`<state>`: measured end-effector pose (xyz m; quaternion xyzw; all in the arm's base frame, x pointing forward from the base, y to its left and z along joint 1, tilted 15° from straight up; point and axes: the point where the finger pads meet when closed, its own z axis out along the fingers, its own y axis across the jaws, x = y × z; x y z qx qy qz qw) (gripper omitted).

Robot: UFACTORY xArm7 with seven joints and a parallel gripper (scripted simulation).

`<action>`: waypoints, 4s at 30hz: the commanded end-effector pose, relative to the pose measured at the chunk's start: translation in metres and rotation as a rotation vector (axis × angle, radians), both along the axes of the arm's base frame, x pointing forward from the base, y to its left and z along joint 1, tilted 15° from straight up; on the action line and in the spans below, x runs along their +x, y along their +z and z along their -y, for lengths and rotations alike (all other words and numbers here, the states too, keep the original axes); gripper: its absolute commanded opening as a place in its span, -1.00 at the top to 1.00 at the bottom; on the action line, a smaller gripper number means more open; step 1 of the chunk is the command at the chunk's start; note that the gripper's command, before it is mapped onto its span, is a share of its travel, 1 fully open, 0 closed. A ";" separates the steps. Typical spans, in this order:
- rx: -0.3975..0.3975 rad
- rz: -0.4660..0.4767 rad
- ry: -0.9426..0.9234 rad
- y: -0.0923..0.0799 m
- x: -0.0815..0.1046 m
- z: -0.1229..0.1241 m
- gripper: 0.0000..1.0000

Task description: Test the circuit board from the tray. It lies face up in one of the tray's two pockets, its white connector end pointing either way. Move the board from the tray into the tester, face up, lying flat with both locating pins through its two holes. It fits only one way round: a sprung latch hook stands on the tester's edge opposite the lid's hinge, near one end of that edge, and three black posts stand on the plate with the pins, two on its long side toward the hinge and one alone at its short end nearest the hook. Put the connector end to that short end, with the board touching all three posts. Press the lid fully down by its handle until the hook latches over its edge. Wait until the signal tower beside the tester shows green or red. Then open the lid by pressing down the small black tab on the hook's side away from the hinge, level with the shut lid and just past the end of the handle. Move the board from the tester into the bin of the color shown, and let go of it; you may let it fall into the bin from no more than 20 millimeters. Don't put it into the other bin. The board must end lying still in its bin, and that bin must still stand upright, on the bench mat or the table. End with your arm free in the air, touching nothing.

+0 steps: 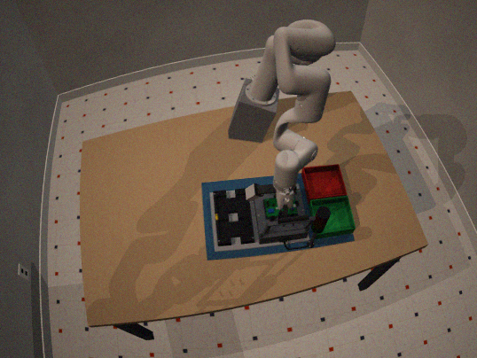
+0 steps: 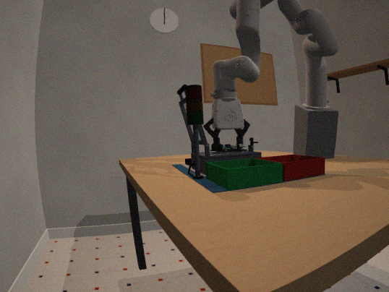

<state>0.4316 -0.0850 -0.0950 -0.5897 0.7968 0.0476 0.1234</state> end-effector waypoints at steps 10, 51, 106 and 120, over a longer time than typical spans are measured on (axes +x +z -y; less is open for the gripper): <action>-0.002 0.003 -0.001 0.001 0.002 0.001 -0.58; -0.002 0.003 -0.001 -0.003 0.002 0.000 -0.58; -0.002 0.003 -0.001 0.038 -0.004 0.010 -1.00; -0.002 0.003 -0.001 0.139 -0.019 0.033 -1.00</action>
